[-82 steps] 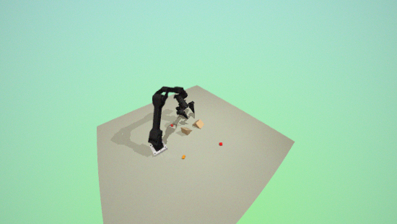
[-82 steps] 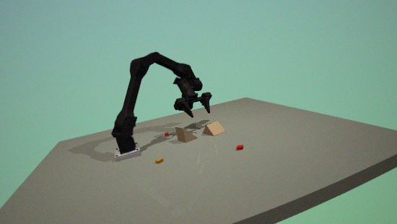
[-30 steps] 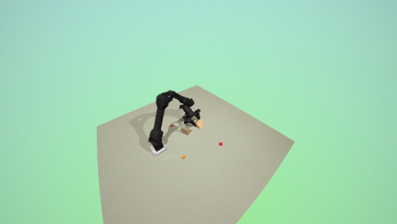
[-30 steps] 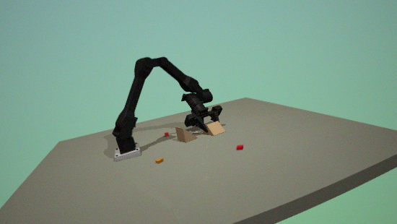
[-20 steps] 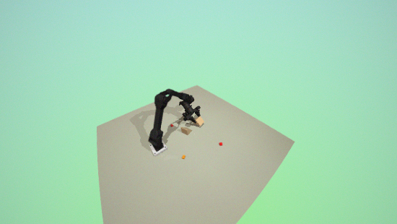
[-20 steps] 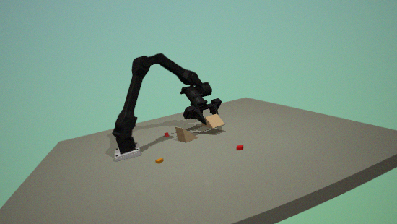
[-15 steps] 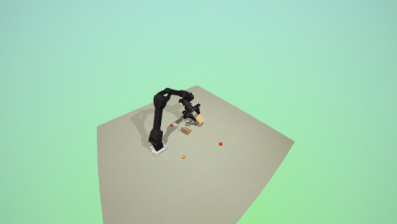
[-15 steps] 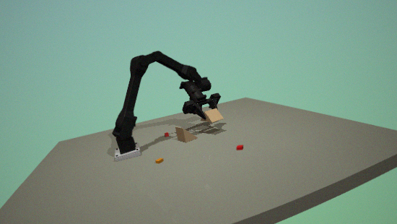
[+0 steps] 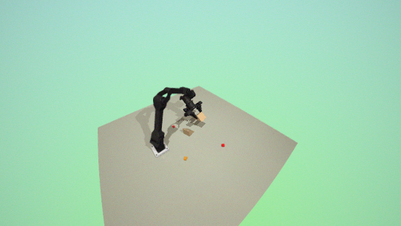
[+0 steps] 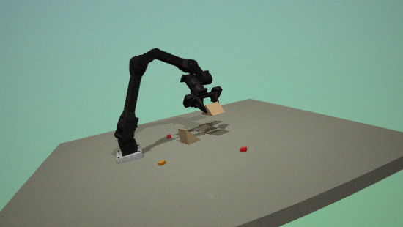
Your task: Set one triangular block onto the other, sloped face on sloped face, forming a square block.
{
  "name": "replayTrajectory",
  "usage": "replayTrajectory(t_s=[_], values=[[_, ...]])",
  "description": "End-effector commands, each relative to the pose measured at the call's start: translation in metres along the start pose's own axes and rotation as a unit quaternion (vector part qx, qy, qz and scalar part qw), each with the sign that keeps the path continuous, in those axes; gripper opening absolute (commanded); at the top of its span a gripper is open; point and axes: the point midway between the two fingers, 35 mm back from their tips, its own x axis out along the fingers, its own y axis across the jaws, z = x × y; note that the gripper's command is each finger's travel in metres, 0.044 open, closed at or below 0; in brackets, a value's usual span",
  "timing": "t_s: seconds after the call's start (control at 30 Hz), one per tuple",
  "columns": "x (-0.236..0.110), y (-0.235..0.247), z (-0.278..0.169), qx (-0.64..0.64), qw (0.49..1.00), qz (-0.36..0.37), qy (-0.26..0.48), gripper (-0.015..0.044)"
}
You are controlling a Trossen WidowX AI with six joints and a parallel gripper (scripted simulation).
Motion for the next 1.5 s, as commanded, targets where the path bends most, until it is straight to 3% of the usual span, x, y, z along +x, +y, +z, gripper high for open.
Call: replayTrajectory(t_s=[0.0,0.33,0.7,1.07,1.47], values=[[0.001,0.000,-0.001,0.047,0.999,0.003,-0.008,0.0000],[0.004,0.001,-0.001,0.215,0.976,0.019,-0.033,0.0000],[0.007,0.002,-0.002,0.392,0.917,0.045,-0.054,0.0000],[0.009,0.002,-0.003,0.555,0.825,0.078,-0.067,0.0000],[0.011,0.003,-0.004,0.709,0.692,0.119,-0.070,0.0000]])
